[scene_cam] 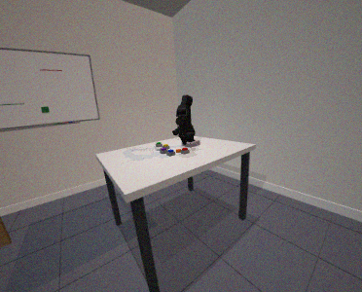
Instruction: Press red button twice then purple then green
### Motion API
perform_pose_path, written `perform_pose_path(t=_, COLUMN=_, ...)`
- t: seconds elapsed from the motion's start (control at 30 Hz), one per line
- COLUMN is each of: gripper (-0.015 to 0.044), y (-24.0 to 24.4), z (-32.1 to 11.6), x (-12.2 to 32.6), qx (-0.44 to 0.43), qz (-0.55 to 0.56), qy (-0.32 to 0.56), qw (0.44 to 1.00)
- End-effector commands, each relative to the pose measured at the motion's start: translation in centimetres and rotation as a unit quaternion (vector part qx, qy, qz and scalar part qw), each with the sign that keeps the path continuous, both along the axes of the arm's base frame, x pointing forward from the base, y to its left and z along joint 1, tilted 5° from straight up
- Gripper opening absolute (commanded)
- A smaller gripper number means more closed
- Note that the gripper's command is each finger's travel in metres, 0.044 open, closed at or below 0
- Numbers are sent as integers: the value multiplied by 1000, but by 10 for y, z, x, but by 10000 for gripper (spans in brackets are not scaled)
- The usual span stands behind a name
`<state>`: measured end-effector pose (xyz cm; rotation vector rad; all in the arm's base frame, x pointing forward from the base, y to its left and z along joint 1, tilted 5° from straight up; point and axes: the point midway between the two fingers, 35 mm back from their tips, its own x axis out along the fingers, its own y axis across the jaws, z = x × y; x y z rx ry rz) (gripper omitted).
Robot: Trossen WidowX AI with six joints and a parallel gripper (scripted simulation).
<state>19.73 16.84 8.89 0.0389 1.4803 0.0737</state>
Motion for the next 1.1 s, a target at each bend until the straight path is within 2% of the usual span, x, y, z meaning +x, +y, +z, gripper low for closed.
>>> perform_pose_path(t=0.0, gripper=20, y=0, z=-2, x=-1, qx=2, qz=-2, qy=3, qw=1000)
perform_pose_path(t=1.07, gripper=20, y=3, z=-34, x=2, qx=2, qz=-2, qy=3, qw=1000)
